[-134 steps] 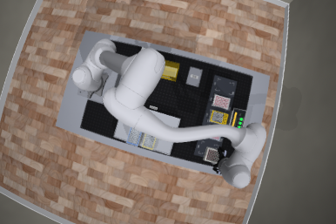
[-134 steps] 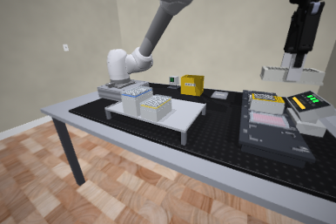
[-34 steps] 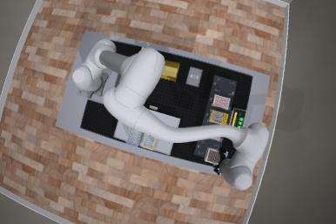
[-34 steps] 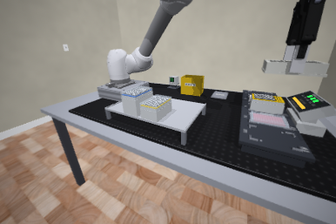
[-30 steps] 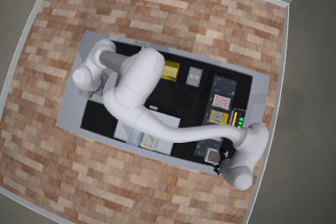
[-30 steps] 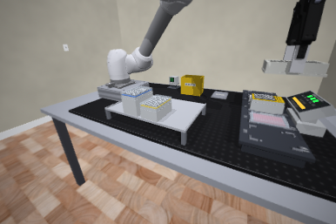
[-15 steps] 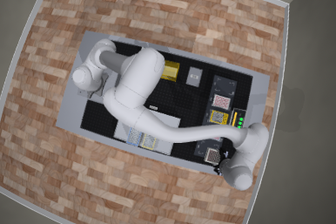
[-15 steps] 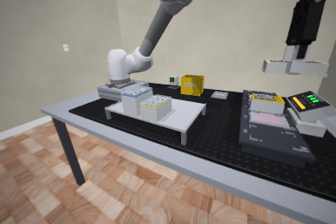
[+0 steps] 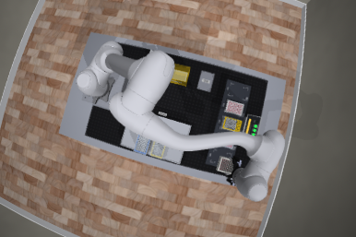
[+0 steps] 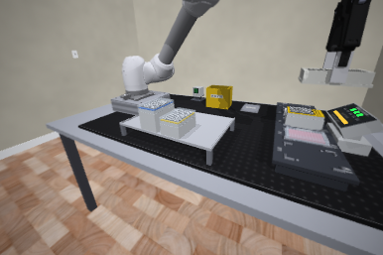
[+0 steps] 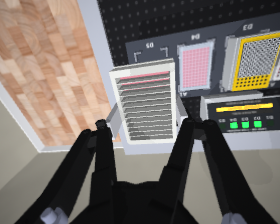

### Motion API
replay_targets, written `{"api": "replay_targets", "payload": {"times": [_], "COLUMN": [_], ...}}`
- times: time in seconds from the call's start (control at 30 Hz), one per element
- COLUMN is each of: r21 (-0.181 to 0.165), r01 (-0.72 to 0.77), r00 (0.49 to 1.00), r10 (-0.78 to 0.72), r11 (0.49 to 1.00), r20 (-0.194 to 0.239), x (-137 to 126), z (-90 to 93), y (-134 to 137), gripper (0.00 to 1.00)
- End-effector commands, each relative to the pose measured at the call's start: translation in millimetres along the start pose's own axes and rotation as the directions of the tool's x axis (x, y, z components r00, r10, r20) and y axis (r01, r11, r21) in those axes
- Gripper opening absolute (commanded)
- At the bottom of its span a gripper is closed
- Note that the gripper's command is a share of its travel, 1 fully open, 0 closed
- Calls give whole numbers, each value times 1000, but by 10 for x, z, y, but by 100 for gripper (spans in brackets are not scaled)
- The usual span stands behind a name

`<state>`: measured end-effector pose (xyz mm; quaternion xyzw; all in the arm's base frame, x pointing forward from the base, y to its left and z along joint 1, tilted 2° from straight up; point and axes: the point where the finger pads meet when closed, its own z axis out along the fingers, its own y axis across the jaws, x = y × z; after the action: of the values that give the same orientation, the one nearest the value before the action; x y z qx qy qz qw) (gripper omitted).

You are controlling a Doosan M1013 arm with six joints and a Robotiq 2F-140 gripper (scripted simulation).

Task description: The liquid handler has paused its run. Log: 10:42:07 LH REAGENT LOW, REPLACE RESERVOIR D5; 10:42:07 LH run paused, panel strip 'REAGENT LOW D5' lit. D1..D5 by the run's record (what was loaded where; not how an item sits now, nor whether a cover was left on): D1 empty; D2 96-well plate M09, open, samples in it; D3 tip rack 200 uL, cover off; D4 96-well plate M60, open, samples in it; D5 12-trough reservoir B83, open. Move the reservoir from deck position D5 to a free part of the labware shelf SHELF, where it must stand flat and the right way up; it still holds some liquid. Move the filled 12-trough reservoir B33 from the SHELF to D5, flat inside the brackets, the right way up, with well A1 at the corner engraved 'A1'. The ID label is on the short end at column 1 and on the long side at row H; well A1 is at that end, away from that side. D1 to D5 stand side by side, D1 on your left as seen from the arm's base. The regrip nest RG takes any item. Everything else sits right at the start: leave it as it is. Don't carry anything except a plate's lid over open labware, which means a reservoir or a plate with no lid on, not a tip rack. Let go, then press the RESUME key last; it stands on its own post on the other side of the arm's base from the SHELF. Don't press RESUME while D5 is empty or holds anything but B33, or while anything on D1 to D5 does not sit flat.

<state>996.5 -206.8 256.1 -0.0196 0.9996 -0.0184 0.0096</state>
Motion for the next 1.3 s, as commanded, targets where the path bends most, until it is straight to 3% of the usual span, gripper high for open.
{"api": "replay_targets", "payload": {"times": [0.0, 0.77, 1.27], "r21": [-6, -6, -6], "r01": [2, 2, 2], "r00": [1000, 1000, 1000], "r10": [-2, -2, -2], "r11": [1000, 1000, 1000], "r20": [5, 5, 5], "x": [-8, -8, 342], "z": [-72, -72, -70], "y": [40, 40, 35], "gripper": [0, 0, 0]}}
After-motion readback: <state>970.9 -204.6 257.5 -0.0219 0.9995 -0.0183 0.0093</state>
